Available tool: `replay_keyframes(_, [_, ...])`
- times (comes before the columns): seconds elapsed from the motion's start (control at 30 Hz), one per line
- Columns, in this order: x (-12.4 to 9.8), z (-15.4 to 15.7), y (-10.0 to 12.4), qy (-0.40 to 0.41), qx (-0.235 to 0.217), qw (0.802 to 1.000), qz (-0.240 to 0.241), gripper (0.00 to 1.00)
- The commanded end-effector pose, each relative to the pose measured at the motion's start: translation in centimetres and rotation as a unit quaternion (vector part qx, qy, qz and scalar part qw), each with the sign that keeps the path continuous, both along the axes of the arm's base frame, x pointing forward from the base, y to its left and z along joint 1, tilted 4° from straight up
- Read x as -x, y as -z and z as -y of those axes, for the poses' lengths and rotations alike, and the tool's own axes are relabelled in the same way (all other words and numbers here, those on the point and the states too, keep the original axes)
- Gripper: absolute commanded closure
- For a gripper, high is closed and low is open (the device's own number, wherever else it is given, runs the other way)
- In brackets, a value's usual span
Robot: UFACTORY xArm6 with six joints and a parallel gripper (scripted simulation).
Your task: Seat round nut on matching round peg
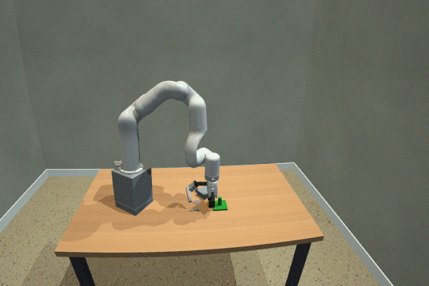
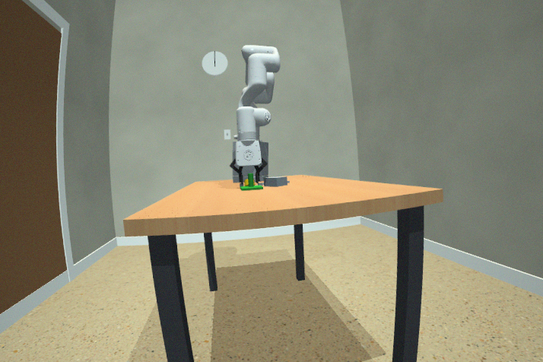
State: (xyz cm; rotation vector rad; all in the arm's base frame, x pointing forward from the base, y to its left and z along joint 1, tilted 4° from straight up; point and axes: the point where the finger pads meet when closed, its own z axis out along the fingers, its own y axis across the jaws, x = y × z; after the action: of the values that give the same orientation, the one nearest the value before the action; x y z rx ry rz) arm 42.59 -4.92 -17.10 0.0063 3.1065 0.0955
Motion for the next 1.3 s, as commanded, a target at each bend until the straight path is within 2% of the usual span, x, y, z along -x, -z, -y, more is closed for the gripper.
replay_keyframes(0.0, [-0.12,0.02,0.27,0.0,0.0,1.0,0.002,0.4])
replay_keyframes(0.3, [-0.11,0.02,0.35,0.0,0.0,1.0,0.002,0.4])
replay_keyframes(0.33, [-0.11,0.02,0.35,0.0,0.0,1.0,0.002,1.0])
replay_keyframes(1.27, [-0.11,0.02,0.26,0.0,0.0,1.0,0.002,1.0])
